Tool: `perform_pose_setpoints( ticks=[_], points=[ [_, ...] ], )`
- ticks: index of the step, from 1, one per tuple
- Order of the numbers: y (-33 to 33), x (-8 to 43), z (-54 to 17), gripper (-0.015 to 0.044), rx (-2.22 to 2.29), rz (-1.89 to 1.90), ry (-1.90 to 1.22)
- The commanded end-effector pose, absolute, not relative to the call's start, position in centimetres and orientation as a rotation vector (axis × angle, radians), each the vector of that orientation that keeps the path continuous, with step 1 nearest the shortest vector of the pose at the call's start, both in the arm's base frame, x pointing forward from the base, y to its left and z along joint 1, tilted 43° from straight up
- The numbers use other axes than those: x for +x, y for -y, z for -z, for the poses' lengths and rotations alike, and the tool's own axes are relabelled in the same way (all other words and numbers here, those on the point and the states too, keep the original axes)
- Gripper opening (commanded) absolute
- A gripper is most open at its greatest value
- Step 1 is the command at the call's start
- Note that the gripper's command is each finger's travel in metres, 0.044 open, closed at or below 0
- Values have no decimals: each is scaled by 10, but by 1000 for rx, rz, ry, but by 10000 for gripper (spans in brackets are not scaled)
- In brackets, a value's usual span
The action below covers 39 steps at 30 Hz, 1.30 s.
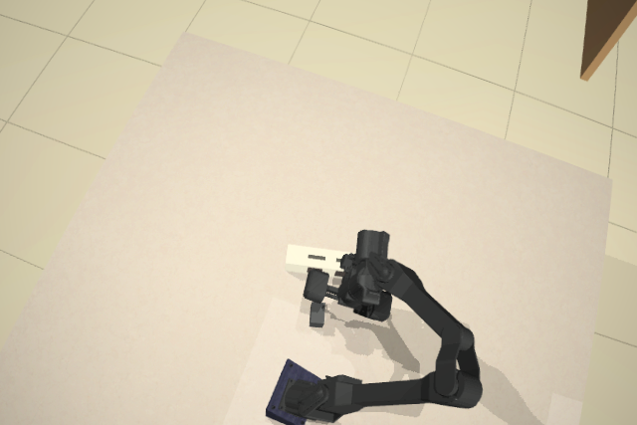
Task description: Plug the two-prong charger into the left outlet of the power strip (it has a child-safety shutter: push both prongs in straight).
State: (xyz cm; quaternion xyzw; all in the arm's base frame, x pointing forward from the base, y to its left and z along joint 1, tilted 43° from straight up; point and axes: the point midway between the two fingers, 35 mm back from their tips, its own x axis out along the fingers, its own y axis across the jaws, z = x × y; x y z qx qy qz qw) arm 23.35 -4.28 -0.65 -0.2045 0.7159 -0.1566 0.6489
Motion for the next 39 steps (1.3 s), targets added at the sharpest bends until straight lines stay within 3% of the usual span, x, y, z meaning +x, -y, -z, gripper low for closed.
perform_pose_setpoints(
  ticks=[1,22,39],
  points=[
    [35,229,11,440,-513,368,-1650],
    [2,207,19,440,-762,433,-1678],
    [13,206,32,440,-765,434,-1677]
  ],
)
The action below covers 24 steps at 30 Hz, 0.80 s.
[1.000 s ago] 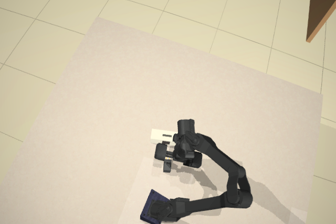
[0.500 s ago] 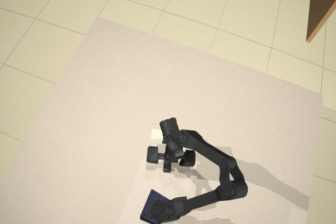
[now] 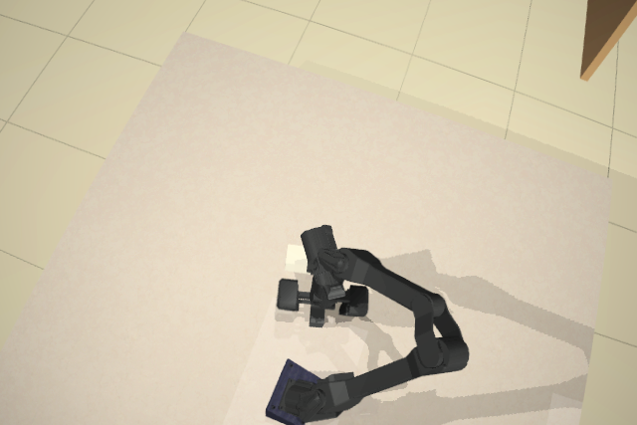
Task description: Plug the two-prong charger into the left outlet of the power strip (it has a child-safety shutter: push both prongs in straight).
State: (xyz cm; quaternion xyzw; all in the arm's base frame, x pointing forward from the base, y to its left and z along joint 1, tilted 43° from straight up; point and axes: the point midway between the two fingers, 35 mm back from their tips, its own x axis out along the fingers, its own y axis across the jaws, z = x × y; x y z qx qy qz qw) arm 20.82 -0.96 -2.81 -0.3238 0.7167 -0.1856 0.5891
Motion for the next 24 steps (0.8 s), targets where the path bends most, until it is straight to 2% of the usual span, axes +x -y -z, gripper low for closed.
perform_pose_setpoints(
  ticks=[1,24],
  points=[
    [14,206,33,440,-765,434,-1677],
    [40,205,60,440,-766,435,-1677]
  ],
)
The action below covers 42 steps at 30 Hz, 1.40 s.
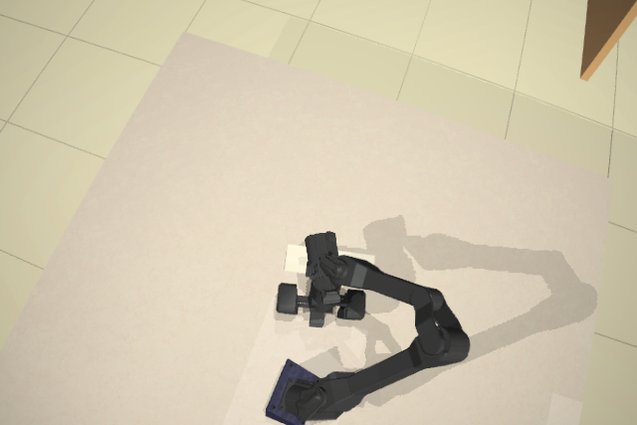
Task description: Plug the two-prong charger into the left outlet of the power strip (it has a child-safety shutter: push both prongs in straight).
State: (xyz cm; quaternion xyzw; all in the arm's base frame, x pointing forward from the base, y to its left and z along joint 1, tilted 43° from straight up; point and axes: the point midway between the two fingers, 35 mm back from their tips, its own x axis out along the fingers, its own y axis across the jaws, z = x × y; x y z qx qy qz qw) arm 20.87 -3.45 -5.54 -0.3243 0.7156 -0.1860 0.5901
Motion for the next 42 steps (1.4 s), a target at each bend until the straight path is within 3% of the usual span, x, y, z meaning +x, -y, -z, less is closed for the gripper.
perform_pose_setpoints(
  ticks=[1,10,22,28,31,42],
  points=[
    [41,205,62,440,-766,435,-1677],
    [46,204,66,440,-767,436,-1677],
    [44,207,64,125,-757,436,-1669],
    [44,207,64,85,-757,436,-1669],
    [41,207,62,6,-757,435,-1669],
    [12,204,31,0,-762,432,-1676]
  ],
)
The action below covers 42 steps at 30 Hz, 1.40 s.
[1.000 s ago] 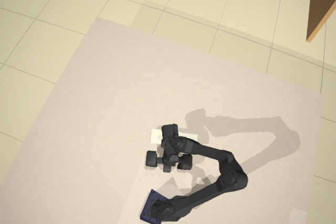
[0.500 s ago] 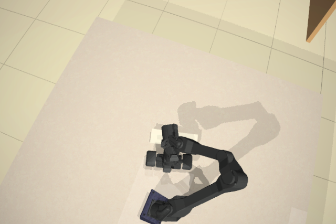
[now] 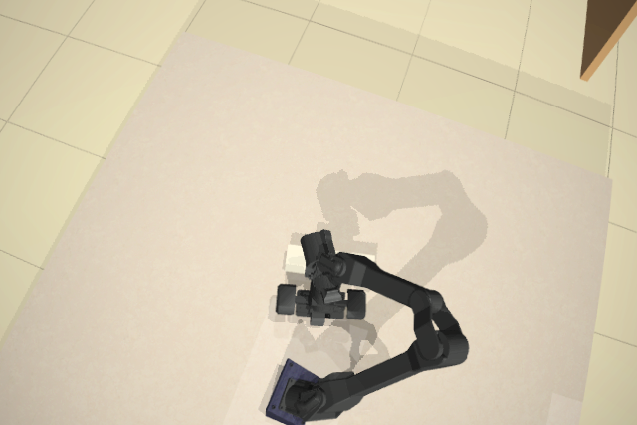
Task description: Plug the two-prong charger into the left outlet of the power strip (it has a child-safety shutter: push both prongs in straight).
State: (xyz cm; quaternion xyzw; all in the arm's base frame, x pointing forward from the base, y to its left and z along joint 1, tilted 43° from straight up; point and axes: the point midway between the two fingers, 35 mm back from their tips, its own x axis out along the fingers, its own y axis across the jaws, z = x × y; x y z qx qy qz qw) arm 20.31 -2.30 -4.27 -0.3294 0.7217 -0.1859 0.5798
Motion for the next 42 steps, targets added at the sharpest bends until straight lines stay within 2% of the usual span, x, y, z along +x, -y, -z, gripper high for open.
perform_pose_setpoints(
  ticks=[1,27,42],
  points=[
    [9,204,28,0,-763,432,-1676],
    [22,204,63,0,-731,461,-1660],
    [20,221,68,0,-728,463,-1658]
  ],
)
